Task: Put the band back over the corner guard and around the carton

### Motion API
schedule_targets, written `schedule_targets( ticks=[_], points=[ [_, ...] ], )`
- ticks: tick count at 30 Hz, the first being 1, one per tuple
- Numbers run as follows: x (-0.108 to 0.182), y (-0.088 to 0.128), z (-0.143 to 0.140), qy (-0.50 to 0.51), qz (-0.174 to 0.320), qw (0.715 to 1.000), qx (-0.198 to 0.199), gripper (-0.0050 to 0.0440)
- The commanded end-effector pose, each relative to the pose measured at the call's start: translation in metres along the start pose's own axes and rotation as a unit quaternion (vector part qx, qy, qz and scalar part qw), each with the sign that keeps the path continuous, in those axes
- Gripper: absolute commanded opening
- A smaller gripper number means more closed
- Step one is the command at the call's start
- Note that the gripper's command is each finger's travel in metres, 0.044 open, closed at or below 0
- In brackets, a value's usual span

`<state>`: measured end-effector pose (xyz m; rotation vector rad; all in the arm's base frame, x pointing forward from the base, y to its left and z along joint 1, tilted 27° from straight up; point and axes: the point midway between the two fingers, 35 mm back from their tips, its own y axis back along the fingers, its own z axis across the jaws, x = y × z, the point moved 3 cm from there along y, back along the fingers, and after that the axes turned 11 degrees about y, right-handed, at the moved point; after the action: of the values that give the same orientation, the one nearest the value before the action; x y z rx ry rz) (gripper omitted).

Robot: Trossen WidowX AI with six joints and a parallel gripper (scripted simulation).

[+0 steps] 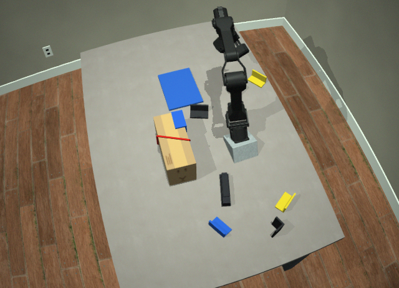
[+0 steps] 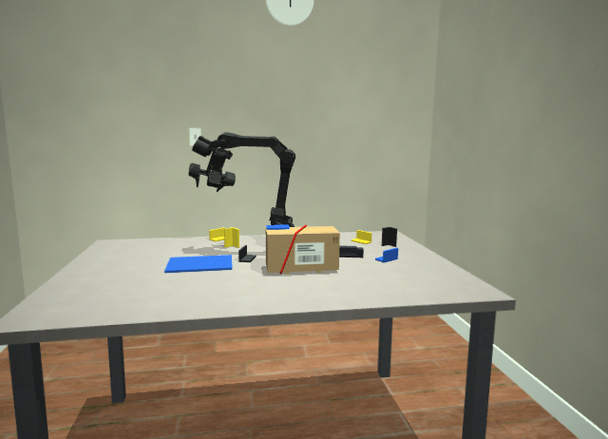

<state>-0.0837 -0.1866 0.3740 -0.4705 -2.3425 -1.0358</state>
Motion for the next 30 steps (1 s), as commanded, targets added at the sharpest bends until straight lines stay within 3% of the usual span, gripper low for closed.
schedule_targets(
  ticks=[1,17,21,28,30],
  points=[
    [0.000,0.000,0.000,0.000,0.000,1.000,0.000,0.0400],
    [0.000,0.000,0.000,0.000,0.000,1.000,0.000,0.0400],
    [-0.013,-0.002,-0.008,-0.015,-0.026,1.000,0.008,0.0300],
    [-0.080,-0.001,-0.038,-0.063,-0.138,0.988,0.019,0.0132],
    [-0.094,0.002,-0.042,-0.074,-0.159,0.984,0.017,0.0116]
  ],
)
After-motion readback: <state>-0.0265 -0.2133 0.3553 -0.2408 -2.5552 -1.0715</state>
